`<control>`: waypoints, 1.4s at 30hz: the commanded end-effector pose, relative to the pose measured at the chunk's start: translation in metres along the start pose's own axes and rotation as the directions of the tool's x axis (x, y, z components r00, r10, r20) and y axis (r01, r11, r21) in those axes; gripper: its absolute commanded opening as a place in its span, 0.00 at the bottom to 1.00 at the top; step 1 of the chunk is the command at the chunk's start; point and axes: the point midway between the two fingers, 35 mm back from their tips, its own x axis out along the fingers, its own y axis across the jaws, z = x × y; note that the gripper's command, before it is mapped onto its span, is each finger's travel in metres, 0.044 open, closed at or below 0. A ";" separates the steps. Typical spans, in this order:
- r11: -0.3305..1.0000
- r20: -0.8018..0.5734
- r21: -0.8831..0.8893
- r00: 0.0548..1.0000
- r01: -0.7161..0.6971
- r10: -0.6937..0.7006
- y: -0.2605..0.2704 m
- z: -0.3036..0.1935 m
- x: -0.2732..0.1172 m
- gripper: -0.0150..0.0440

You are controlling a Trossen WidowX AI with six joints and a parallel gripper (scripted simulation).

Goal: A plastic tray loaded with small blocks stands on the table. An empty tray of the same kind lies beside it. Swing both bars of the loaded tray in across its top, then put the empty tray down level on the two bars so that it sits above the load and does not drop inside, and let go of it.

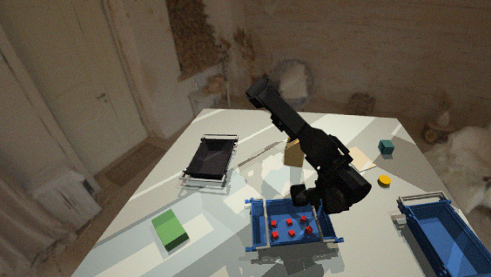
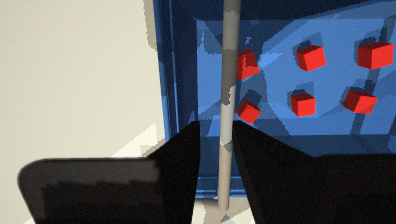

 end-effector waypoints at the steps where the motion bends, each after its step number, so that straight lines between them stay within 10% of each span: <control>1: 1.000 0.002 -0.002 1.000 0.000 0.000 0.000 0.000 0.000 0.40; 42: 1.000 0.000 0.000 1.000 0.000 0.000 0.000 0.000 0.000 0.25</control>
